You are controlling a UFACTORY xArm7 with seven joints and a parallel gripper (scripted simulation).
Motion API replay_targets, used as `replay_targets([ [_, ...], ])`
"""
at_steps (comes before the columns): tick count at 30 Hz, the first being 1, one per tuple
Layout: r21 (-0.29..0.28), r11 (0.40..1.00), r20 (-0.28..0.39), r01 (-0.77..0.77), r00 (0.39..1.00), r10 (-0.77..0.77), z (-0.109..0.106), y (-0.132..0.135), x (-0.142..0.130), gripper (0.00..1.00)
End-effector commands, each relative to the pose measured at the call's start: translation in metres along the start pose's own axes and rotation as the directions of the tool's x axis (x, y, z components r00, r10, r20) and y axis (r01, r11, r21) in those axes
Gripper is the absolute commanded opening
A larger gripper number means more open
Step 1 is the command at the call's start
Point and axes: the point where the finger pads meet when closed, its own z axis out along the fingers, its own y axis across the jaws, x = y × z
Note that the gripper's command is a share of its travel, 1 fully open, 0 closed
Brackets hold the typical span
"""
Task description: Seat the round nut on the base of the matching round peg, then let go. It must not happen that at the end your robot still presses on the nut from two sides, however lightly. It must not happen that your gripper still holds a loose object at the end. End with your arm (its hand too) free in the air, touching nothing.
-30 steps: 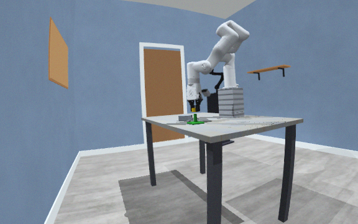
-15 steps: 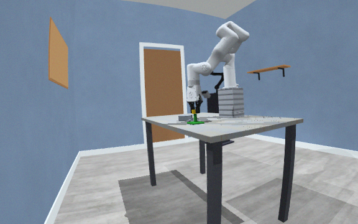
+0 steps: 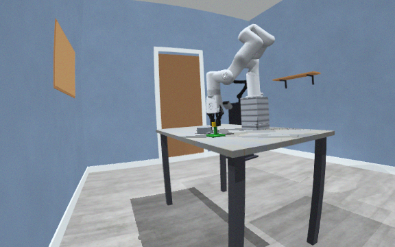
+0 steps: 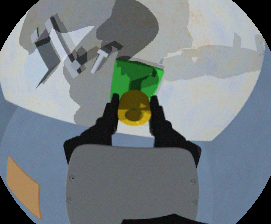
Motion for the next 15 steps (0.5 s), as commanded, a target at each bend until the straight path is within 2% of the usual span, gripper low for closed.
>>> replay_targets([
  [1, 0.000, 1.000, 0.004, 0.000, 1.000, 0.000, 0.0004, -0.0001, -0.0019, 0.00],
  [15, 0.000, 1.000, 0.004, 0.000, 1.000, 0.000, 0.0035, 0.0000, -0.0022, 0.00],
])
